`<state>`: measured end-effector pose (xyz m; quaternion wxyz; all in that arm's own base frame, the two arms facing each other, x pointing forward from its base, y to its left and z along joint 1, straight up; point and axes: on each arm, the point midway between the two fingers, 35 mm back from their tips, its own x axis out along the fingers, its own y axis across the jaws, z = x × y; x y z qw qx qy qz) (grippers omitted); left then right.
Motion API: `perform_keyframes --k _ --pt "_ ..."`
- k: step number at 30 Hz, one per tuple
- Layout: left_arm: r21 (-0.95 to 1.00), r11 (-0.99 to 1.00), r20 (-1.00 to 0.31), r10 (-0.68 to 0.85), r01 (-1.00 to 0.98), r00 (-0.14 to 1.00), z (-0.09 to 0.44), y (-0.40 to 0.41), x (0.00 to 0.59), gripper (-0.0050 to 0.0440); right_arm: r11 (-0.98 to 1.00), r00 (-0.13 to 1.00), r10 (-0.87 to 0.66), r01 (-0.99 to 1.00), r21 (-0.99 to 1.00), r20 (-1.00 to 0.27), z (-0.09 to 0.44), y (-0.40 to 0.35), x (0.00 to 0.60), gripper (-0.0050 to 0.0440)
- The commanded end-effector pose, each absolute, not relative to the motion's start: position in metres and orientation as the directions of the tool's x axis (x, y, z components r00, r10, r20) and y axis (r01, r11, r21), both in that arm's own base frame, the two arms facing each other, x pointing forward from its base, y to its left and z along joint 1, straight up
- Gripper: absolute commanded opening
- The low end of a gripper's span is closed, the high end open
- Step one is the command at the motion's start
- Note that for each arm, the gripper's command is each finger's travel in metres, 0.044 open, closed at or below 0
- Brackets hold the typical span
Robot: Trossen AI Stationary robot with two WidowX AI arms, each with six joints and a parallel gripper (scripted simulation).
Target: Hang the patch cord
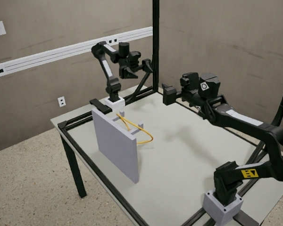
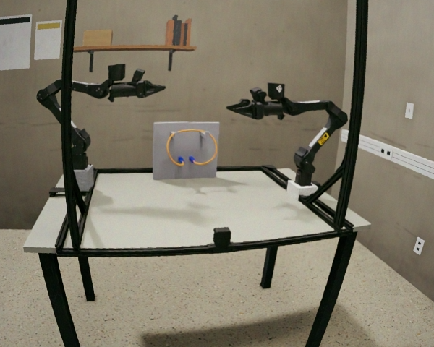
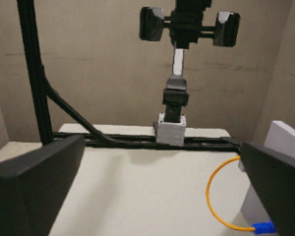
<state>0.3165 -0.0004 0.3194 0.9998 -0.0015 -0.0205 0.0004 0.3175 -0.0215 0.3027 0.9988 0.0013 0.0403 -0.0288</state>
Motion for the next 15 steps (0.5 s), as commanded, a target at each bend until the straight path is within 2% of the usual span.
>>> perform_keyframes --k 1,15 --pt "0.0 1.0 0.05 0.0 0.0 0.999 0.3229 0.0 0.3157 0.044 1.0 1.0 -0.025 0.025 0.0 0.015 0.3161 -0.0075 0.3161 0.044" --pt "0.0 1.0 0.05 0.0 0.0 0.999 0.3229 0.0 0.3157 0.044 1.0 0.999 -0.001 0.001 0.002 0.04 0.3173 0.0005 0.3158 0.044"
